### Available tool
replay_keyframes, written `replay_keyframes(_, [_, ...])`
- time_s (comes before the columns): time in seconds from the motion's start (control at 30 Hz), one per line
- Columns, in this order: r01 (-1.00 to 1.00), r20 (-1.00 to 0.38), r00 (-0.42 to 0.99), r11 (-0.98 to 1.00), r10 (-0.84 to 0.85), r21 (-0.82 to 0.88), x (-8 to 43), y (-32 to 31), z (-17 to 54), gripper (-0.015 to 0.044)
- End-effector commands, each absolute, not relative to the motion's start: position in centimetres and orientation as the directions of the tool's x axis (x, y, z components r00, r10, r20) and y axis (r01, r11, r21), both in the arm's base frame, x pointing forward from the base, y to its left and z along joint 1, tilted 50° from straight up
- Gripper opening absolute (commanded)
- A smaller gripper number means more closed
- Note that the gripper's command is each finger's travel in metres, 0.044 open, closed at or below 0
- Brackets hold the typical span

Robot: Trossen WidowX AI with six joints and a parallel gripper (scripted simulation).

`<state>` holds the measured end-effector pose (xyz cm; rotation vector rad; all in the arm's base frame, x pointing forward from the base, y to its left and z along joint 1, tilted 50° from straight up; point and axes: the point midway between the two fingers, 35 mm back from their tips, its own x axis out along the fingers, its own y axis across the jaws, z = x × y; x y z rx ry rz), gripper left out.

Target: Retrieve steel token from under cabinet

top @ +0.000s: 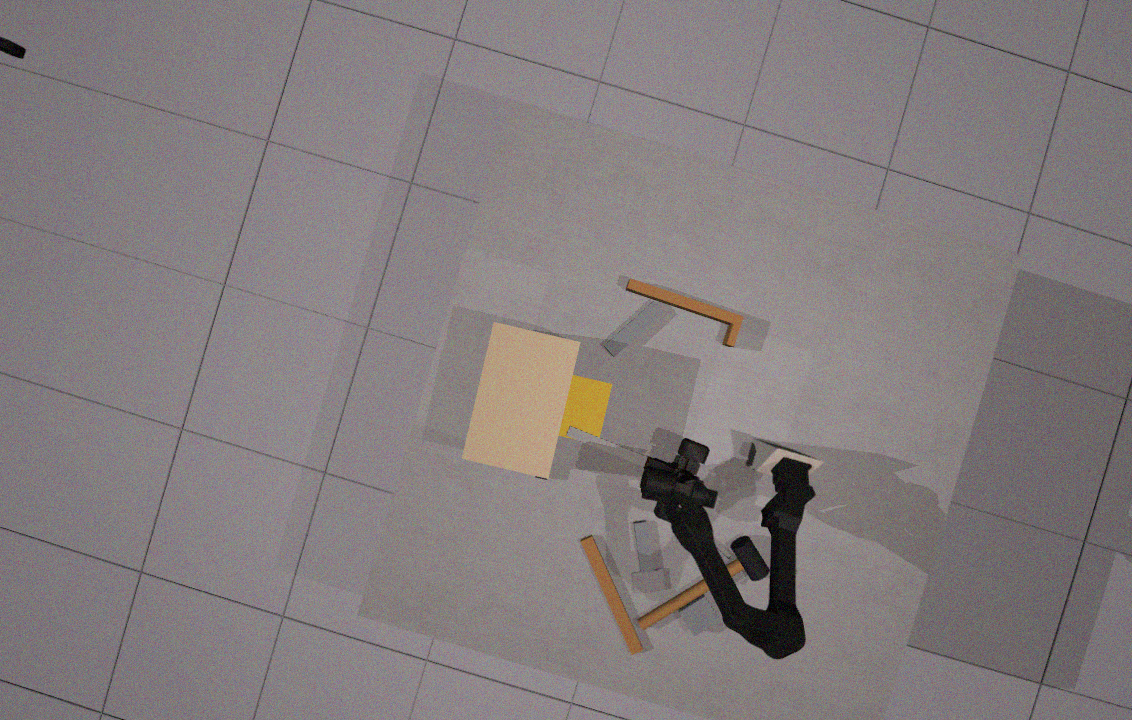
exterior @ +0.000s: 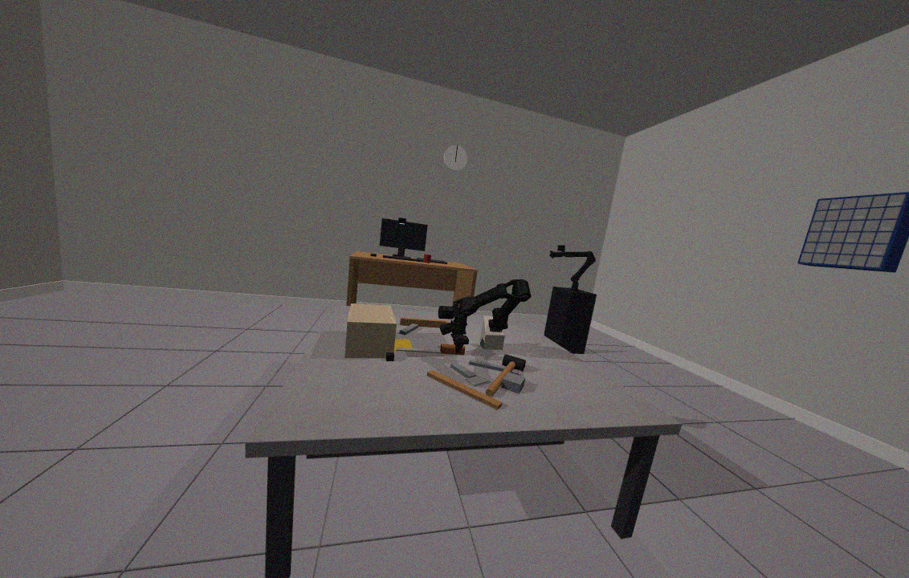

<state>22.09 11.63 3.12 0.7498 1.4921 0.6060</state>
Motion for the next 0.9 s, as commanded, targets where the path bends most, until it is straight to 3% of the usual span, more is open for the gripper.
replay_keyframes(0.0, [0.093, -0.649, 0.01, 0.645, 0.761, 0.758, 22.09, 11.63, 3.11, 0.02])
replay_keyframes(0.1, [0.093, -0.649, 0.01, 0.645, 0.761, 0.758, 22.09, 11.64, 3.12, 0.02])
replay_keyframes(0.2, [0.093, -0.649, 0.015, 0.645, 0.761, 0.759, 22.09, 11.63, 3.12, 0.027])
replay_keyframes(0.73, [0.093, -0.649, 0.015, 0.645, 0.761, 0.759, 21.7, 11.93, 2.9, 0.027])
replay_keyframes(0.87, [0.086, -0.649, 0.016, 0.645, 0.761, 0.759, 22.13, 11.78, 3.02, 0.0165])
